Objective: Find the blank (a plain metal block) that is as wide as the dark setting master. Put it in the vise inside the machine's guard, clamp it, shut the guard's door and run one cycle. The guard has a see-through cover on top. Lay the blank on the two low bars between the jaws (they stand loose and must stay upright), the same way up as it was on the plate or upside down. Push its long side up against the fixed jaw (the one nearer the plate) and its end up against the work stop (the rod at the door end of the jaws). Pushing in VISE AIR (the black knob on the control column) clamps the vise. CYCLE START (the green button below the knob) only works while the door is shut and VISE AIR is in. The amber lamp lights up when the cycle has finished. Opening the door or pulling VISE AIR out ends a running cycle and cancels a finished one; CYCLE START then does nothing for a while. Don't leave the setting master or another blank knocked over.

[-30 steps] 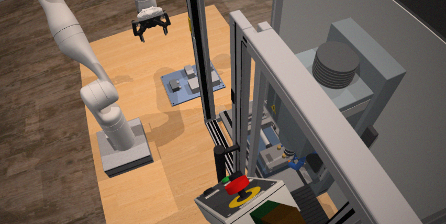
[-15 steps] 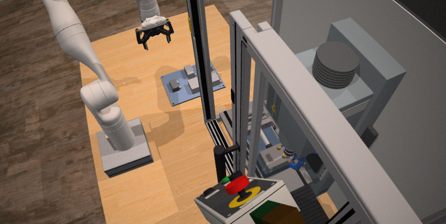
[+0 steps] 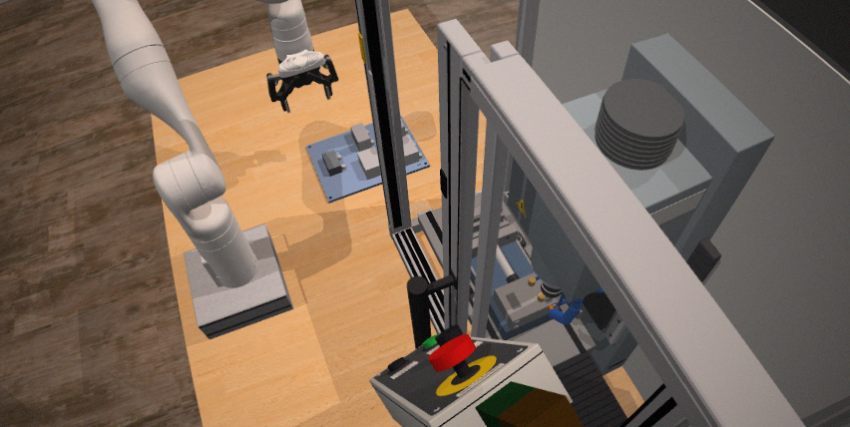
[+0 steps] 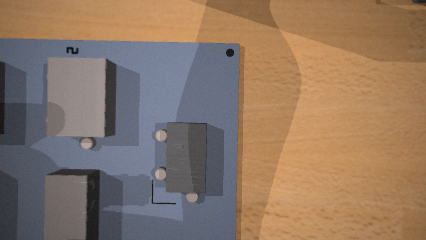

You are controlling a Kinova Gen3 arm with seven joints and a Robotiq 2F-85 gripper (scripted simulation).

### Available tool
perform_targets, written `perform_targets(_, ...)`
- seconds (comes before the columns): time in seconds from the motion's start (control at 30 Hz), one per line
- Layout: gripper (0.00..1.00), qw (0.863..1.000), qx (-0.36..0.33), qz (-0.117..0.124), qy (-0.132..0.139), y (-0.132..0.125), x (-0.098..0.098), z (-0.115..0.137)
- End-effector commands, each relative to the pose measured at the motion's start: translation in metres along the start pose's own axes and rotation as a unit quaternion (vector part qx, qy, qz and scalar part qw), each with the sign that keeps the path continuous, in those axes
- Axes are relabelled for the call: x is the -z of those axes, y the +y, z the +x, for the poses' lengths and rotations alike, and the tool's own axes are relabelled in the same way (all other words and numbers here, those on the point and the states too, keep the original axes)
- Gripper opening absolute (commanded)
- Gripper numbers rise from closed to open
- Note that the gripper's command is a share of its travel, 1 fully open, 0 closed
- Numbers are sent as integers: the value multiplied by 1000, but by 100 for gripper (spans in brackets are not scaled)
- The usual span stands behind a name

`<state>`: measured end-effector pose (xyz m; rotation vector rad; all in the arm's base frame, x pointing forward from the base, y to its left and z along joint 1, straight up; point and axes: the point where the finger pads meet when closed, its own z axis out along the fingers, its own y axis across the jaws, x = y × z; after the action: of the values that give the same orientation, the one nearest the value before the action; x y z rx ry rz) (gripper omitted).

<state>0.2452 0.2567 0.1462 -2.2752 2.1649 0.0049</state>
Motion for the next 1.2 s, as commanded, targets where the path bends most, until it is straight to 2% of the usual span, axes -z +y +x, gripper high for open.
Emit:
perform_targets(0.0,100,1000,0,1,-1,-2,-9,2)
perform_targets(0.13,100,1000,-1,3,-1,-10,-47,13)
perform_targets(0.53,100,1000,-1,3,-1,-10,-47,13)
perform_targets(0.7,100,1000,-1,3,-1,-17,-86,23)
perform_targets(1.1,100,1000,-1,3,-1,-17,-86,23)
perform_targets(1.17,100,1000,0,1,-2,-15,-96,21)
